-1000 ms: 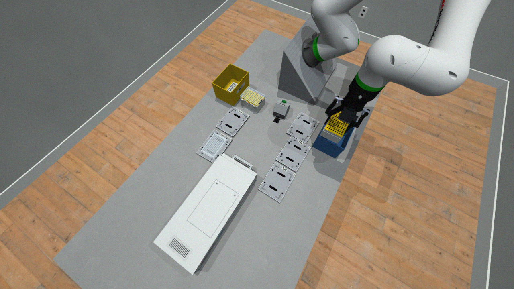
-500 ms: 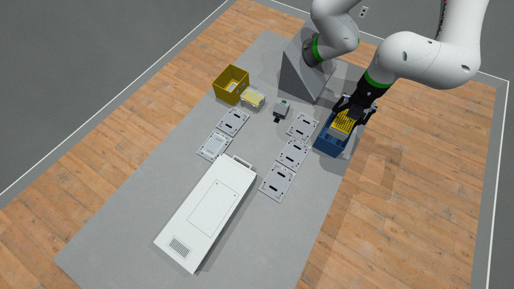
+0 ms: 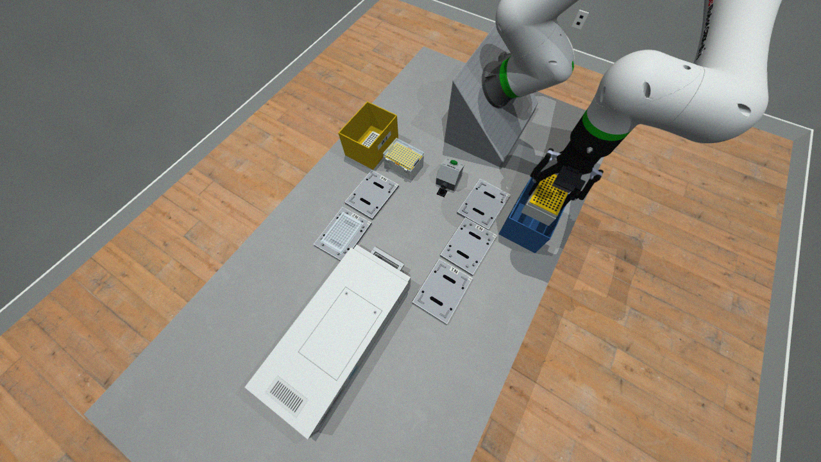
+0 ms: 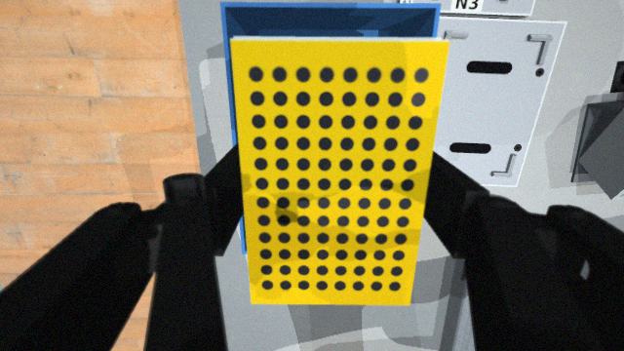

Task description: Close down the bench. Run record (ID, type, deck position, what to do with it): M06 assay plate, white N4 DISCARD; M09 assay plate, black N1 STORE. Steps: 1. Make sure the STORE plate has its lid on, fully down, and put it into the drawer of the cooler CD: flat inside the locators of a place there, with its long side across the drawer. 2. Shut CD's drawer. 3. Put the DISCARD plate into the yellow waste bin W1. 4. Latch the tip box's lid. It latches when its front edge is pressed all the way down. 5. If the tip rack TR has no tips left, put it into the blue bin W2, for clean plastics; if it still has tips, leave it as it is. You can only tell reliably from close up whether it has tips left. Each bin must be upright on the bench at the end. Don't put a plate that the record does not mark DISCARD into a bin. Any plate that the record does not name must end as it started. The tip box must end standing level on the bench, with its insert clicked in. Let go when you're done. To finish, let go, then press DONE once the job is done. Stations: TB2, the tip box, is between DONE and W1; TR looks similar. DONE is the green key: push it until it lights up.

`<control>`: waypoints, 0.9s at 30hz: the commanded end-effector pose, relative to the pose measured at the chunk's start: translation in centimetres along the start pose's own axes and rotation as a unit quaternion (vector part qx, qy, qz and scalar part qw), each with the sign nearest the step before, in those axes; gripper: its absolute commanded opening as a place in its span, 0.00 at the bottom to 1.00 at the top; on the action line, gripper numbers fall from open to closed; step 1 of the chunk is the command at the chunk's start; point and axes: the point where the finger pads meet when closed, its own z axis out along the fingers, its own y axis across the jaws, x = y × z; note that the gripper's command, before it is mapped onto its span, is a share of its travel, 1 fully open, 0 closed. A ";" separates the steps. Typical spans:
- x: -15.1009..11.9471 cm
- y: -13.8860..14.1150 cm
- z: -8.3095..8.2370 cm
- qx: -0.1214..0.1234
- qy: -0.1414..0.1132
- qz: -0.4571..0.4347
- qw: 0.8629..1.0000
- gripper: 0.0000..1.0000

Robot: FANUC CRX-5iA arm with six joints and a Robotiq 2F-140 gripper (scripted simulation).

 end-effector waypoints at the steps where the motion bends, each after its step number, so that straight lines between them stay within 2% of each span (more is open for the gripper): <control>1: 0.0 0.0 -0.1 0.000 0.001 0.000 1.000 0.10; 27: 0.0 0.0 3.1 0.000 0.001 0.000 1.000 0.10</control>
